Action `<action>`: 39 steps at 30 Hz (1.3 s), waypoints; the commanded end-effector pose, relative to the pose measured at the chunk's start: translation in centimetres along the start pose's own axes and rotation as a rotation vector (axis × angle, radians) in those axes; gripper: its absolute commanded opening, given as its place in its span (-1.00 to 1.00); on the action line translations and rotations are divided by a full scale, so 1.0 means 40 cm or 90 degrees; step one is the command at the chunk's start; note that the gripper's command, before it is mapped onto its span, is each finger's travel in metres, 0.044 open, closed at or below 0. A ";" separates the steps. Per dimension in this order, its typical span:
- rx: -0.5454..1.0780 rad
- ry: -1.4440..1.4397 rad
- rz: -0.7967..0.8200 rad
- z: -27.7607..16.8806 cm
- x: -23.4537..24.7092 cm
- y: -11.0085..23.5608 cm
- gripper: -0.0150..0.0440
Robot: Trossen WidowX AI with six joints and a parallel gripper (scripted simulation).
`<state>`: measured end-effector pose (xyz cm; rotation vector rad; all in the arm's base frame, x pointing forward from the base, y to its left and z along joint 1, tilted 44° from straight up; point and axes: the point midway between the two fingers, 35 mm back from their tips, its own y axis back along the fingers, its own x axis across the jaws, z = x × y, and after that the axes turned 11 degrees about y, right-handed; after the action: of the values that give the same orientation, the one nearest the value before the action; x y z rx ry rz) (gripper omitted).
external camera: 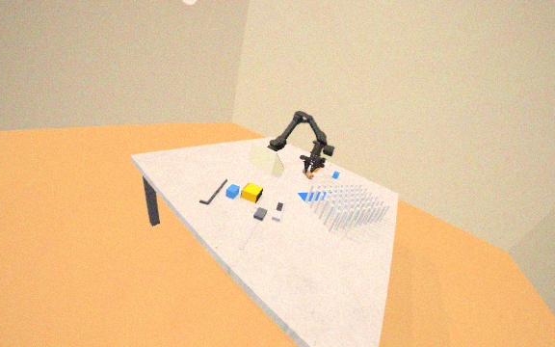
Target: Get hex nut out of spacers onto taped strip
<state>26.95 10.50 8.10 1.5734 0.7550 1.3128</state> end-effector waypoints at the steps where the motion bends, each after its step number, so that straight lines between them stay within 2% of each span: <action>1: -0.006 -0.005 -0.004 -0.001 -0.004 -0.009 -0.49; 39: -0.007 -0.002 -0.003 0.058 -0.011 -0.020 -0.49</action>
<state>28.49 10.01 6.88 1.5762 0.7614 1.2987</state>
